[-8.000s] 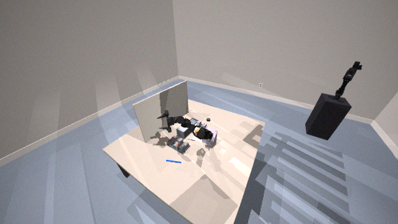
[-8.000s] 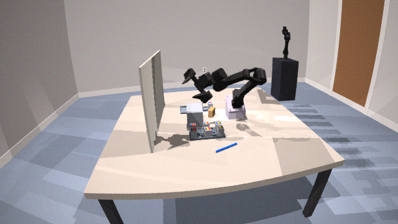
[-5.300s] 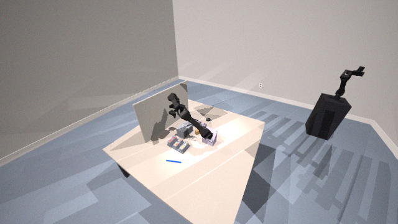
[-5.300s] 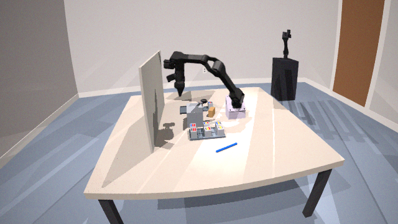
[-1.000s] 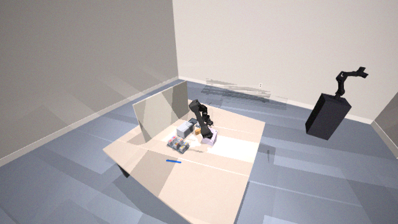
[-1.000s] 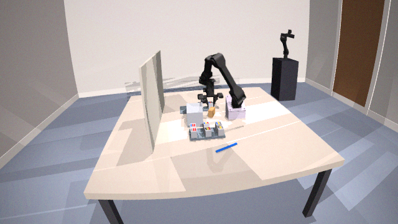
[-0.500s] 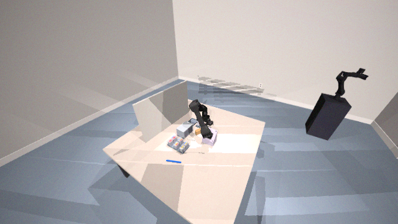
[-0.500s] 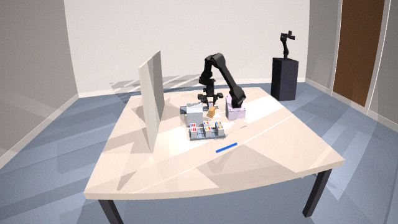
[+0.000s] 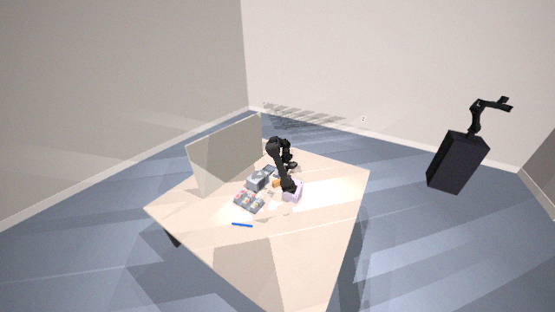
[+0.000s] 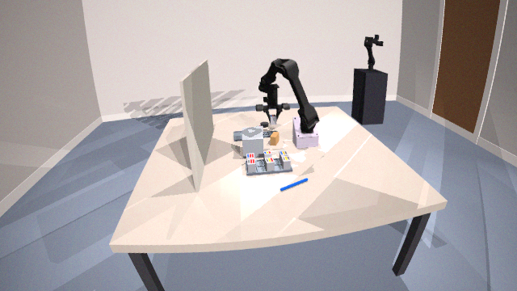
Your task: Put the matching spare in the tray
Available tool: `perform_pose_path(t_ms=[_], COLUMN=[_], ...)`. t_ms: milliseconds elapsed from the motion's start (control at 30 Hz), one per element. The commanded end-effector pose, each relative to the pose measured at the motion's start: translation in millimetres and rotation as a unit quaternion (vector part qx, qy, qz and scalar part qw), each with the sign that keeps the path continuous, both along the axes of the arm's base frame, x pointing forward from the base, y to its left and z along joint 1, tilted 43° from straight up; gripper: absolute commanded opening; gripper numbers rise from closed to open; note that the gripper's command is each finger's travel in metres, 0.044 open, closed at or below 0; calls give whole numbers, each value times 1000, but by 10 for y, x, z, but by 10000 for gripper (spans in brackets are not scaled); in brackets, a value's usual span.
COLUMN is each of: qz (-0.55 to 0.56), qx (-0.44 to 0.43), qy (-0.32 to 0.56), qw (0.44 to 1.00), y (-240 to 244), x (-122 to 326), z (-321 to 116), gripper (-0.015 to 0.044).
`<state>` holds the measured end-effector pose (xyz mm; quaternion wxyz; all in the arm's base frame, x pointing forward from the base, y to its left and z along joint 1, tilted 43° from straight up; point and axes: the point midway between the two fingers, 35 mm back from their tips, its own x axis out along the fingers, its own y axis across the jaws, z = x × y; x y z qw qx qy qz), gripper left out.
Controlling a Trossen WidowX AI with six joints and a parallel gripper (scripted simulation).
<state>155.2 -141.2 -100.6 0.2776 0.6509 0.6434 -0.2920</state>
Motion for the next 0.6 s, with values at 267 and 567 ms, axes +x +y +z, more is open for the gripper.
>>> perform_pose_path(t_ms=[267, 567], qz=[3, 1], qx=[-4, -1], qy=[-1, 0], qw=[1000, 1000], y=[-109, -265], x=[-4, -9], z=[115, 283], gripper=[0, 0])
